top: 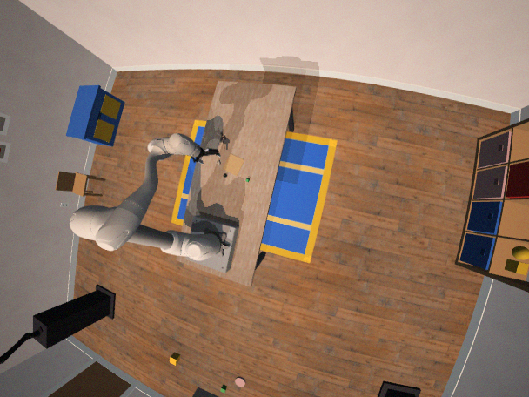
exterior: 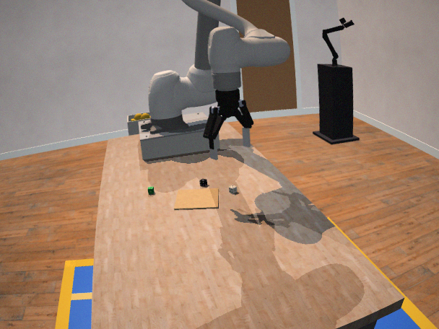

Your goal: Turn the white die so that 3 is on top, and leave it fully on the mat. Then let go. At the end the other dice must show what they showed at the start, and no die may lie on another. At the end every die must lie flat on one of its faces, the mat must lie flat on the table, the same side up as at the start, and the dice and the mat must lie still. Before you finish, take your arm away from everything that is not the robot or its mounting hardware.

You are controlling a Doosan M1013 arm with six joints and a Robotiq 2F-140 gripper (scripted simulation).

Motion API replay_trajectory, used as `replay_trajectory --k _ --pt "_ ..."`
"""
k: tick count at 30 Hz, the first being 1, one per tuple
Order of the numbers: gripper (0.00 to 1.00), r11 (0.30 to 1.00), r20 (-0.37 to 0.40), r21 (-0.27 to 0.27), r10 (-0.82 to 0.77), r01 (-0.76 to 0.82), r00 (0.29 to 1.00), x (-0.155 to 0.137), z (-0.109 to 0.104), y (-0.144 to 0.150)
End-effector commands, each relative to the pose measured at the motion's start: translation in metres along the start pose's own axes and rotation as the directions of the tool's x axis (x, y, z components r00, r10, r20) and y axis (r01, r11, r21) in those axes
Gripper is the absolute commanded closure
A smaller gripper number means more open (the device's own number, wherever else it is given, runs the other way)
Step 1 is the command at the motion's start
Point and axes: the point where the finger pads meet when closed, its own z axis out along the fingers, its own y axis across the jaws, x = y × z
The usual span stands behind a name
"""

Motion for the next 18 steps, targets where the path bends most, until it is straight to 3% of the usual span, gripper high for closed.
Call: replay_trajectory --k 1,10,18 --pt "0.00 1.000 0.000 0.001 -0.001 0.001 1.000 0.0000 -0.0001 0.0000" --pt "0.00 1.000 0.000 0.001 -0.017 0.017 1.000 0.0000 0.0003 0.0000" --pt "0.00 0.954 0.000 0.000 -0.298 0.298 0.954 0.0002 0.0072 0.0000"
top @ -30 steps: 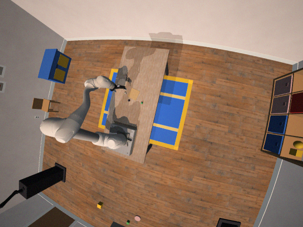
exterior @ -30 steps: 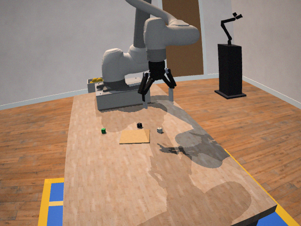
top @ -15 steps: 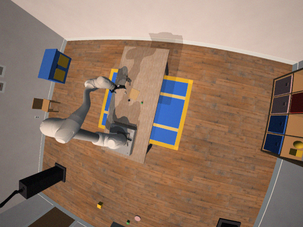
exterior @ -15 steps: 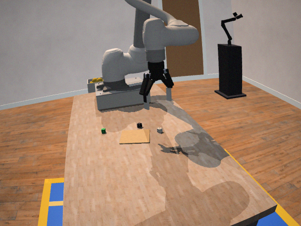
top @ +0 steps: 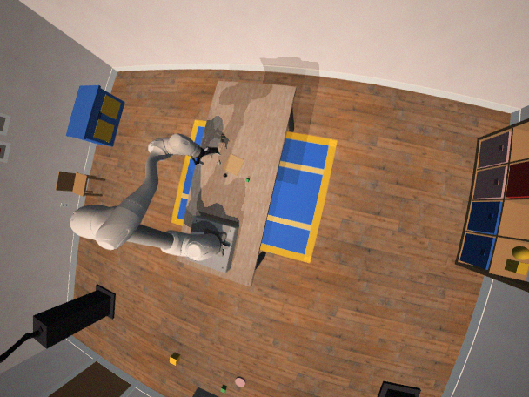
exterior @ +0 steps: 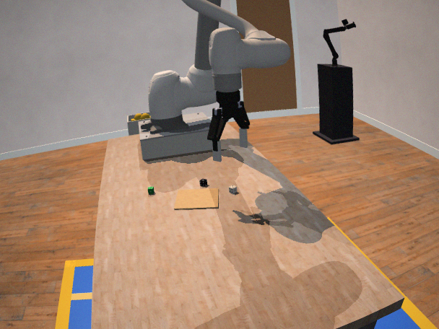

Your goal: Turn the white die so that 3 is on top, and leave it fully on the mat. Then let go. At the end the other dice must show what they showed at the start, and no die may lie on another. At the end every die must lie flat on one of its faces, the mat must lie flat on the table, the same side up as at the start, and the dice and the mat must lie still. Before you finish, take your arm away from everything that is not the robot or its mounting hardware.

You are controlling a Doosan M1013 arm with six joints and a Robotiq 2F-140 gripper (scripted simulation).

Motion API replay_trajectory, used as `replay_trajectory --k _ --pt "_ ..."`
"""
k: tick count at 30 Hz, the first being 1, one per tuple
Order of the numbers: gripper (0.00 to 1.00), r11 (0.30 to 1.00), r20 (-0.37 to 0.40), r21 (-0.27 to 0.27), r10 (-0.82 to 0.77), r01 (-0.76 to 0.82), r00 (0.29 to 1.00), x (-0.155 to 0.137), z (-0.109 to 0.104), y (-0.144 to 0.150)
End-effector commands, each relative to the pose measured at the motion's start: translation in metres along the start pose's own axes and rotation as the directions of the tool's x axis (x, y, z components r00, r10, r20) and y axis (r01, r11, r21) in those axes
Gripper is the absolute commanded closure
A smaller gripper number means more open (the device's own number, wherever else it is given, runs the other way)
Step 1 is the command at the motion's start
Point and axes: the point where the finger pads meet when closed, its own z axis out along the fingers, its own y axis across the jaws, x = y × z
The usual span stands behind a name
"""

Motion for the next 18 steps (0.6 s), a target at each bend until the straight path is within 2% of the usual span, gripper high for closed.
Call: replay_trajectory --k 1,5,7,8,12,18 --pt "0.00 0.985 -0.005 0.006 -0.173 0.173 0.985 0.000 0.004 0.000" --pt "0.00 0.955 -0.006 0.005 -0.298 0.298 0.955 0.000 0.007 0.000" --pt "0.00 0.955 -0.006 0.005 -0.298 0.298 0.955 0.000 0.007 0.000" --pt "0.00 0.921 -0.007 0.005 -0.390 0.390 0.921 0.000 0.009 0.000" --pt "0.00 0.876 -0.007 0.004 -0.482 0.482 0.876 0.000 0.012 0.000" --pt "0.00 0.756 -0.008 0.003 -0.654 0.654 0.756 0.000 0.017 0.000"
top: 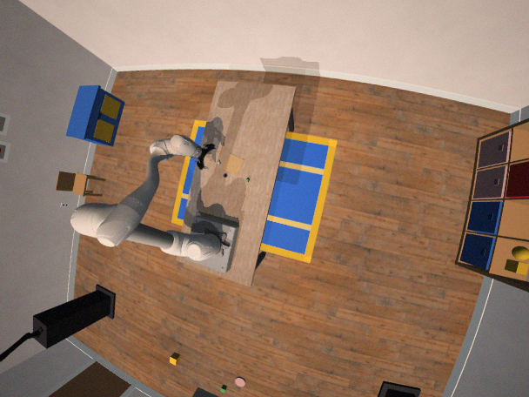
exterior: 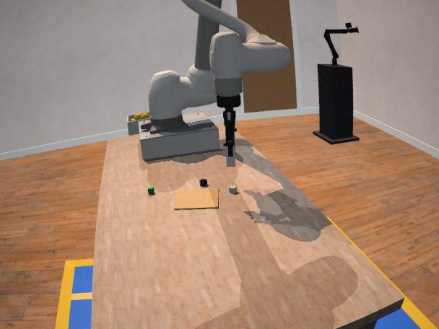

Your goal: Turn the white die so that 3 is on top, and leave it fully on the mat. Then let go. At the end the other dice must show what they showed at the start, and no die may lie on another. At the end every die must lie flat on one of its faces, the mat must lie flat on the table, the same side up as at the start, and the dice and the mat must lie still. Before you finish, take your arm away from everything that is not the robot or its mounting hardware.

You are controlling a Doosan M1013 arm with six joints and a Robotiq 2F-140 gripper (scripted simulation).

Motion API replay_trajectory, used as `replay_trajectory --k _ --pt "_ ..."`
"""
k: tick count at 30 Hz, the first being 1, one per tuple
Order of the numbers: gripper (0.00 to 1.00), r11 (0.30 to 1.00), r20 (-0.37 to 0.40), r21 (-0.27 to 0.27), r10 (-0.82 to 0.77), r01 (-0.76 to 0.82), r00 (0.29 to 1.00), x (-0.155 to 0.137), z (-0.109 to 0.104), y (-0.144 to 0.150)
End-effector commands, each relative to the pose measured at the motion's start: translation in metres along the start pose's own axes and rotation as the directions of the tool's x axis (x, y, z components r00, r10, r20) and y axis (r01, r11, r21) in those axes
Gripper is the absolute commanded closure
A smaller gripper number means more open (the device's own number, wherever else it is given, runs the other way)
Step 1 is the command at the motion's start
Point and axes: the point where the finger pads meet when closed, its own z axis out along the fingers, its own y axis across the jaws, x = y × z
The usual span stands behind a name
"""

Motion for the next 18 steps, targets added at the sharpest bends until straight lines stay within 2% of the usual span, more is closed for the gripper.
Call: replay_trajectory --k 1,7,8,12,18 --pt "0.00 0.985 -0.013 0.005 -0.172 0.172 0.985 0.000 0.004 0.000" --pt "0.00 0.949 -0.013 0.003 -0.315 0.315 0.949 0.000 0.007 0.000" --pt "0.00 0.921 -0.014 0.002 -0.389 0.390 0.921 0.000 0.009 0.000" --pt "0.00 0.879 -0.014 0.000 -0.477 0.477 0.879 0.000 0.012 0.000" --pt "0.00 0.749 -0.013 -0.003 -0.663 0.663 0.748 0.000 0.017 0.000"
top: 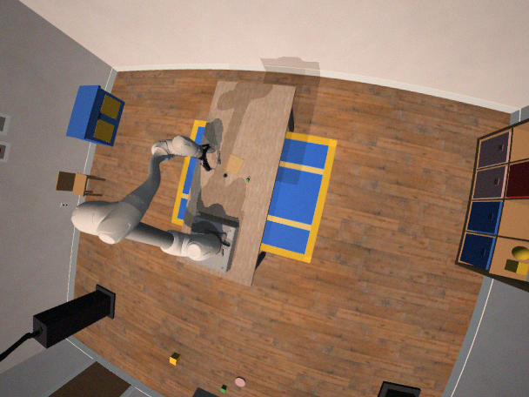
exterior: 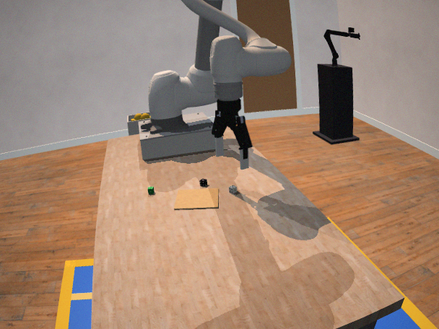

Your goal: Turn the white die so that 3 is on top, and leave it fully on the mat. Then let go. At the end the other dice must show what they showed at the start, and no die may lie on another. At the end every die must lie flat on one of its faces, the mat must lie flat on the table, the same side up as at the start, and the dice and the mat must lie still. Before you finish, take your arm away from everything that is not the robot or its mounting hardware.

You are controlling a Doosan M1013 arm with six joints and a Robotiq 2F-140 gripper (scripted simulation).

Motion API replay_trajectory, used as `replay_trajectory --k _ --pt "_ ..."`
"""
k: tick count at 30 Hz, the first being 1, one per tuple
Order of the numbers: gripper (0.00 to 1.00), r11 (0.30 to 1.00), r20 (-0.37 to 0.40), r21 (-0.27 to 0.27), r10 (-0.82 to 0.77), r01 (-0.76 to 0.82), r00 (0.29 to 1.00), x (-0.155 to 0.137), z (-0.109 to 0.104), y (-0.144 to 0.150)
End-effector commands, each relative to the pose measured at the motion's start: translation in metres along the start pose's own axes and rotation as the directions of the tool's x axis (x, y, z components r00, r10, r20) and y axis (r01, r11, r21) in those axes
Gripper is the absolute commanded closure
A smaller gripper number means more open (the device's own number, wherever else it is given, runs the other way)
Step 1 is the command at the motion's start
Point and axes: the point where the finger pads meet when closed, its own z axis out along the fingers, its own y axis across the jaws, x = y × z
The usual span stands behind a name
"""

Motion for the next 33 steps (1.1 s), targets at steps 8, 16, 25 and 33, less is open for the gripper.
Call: replay_trajectory --k 8,16,25,33 --pt "0.00 0.977 -0.013 -0.004 -0.214 0.213 0.977 0.0001 0.0048 -0.0001" --pt "0.79 0.977 -0.013 -0.004 -0.214 0.213 0.977 0.0001 0.0048 -0.0001" --pt "0.79 0.977 -0.013 -0.004 -0.214 0.213 0.977 0.0001 0.0048 -0.0001" --pt "0.79 0.977 -0.013 -0.004 -0.214 0.213 0.977 0.0001 0.0048 -0.0001"
